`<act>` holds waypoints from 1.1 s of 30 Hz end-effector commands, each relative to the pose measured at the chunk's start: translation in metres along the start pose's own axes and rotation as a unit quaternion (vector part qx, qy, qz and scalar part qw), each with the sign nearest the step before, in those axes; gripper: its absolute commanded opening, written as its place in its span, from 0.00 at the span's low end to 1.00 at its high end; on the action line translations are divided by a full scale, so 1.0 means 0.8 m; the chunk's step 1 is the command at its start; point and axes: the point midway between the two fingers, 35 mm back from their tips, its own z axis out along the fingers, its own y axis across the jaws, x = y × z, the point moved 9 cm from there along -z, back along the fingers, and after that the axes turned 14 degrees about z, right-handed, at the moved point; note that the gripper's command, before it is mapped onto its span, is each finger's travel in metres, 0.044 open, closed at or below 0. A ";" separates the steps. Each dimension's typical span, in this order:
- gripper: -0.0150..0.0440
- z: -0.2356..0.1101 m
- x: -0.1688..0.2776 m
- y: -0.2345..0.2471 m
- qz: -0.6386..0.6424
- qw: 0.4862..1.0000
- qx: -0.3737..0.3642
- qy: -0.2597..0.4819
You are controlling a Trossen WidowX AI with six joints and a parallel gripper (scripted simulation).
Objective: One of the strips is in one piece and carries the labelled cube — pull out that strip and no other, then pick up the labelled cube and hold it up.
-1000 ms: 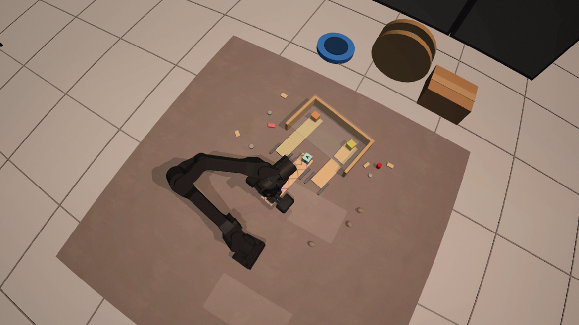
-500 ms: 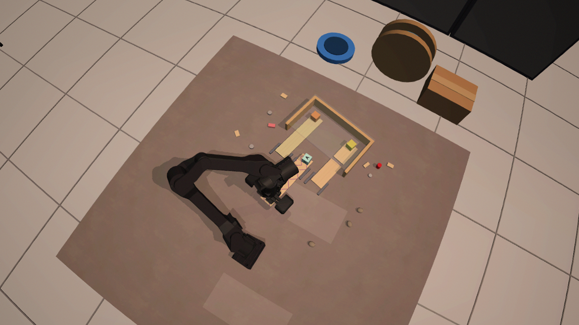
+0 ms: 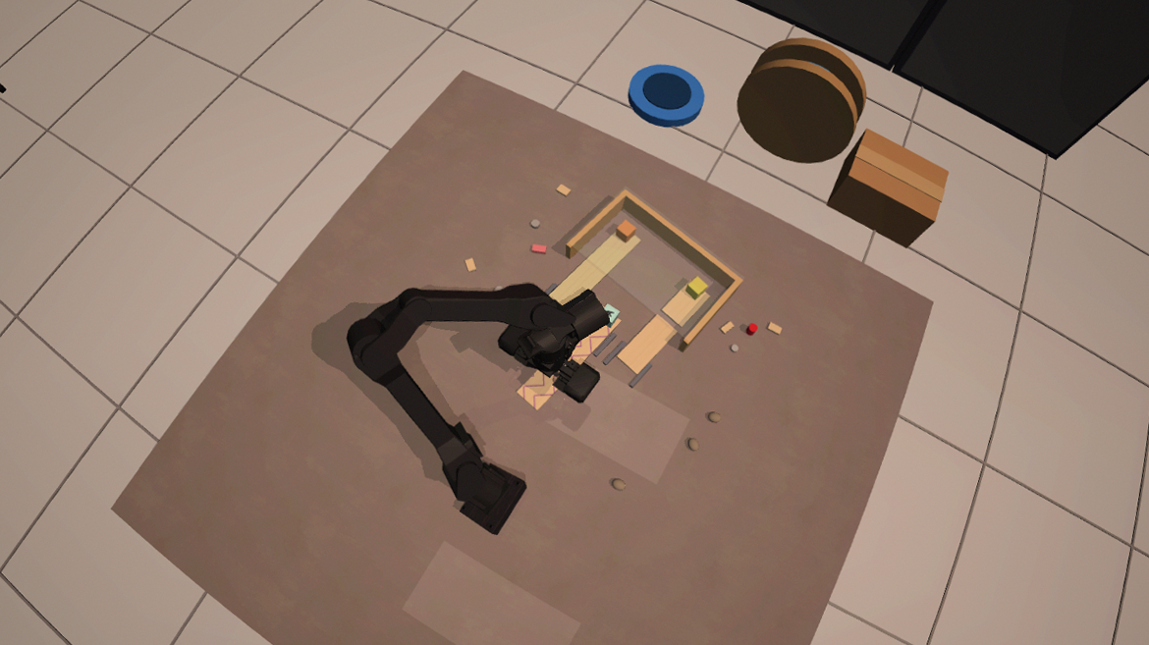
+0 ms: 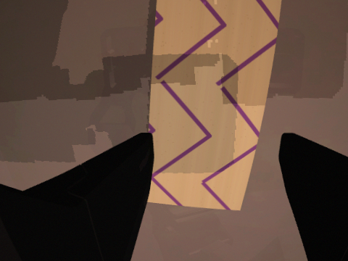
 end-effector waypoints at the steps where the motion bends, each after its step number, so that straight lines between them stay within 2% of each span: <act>1: 0.79 -0.002 -0.018 0.002 -0.005 1.000 -0.001 -0.001; 6: 1.00 -0.005 -0.042 0.003 -0.005 1.000 -0.001 -0.001; 33: 1.00 -0.020 -0.166 0.017 -0.007 1.000 -0.001 -0.004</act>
